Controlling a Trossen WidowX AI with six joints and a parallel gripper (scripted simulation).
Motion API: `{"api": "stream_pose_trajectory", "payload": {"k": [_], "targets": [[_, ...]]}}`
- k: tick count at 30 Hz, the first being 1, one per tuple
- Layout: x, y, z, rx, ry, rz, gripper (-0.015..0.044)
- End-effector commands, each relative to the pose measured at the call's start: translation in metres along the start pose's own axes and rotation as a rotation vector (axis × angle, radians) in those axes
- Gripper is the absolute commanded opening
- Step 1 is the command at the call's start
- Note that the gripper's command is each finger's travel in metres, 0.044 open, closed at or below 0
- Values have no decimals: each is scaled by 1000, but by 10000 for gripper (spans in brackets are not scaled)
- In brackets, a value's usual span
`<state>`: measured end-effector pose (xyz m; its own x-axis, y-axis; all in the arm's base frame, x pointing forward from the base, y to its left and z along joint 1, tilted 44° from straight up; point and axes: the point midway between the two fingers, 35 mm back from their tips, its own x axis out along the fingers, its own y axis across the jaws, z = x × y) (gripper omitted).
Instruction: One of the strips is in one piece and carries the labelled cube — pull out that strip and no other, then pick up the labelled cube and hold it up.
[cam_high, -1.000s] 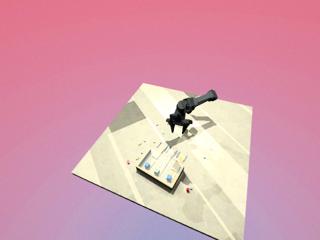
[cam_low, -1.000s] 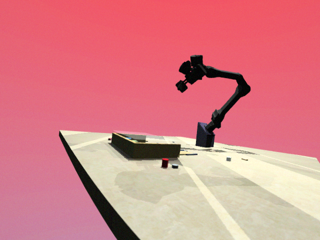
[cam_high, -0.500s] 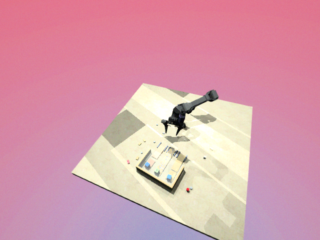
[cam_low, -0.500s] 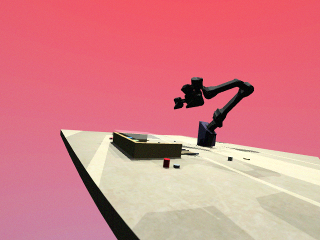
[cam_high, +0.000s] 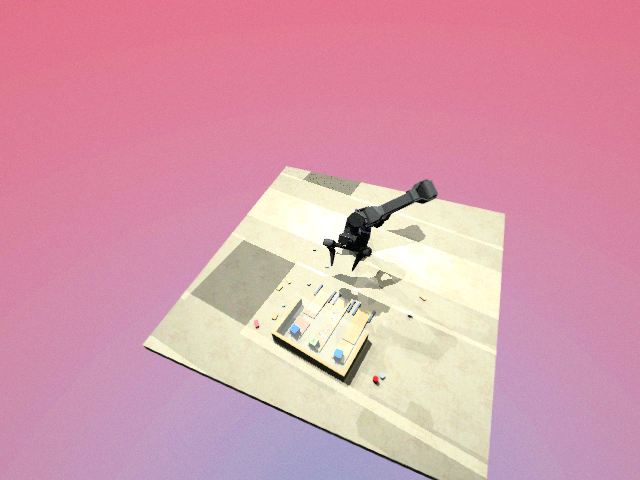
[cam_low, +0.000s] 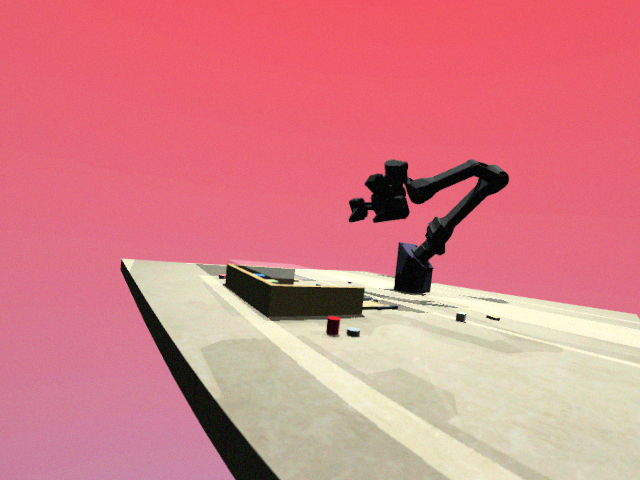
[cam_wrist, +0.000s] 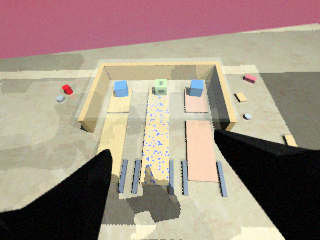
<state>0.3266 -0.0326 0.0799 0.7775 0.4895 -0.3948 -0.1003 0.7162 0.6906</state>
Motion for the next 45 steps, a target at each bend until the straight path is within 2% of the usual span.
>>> {"api": "stream_pose_trajectory", "payload": {"k": [1, 8, 11, 23, 31, 45], "targets": [[0, -1, -2, -4, 0, -5, 400], [0, -1, -2, -4, 0, -5, 400], [11, -3, -1, 17, 58, -12, 321], [86, -1, -24, 143, 587, -69, 6], [111, 17, -55, 184, 939, -98, 0], [114, 18, -54, 184, 947, -98, 0]]}}
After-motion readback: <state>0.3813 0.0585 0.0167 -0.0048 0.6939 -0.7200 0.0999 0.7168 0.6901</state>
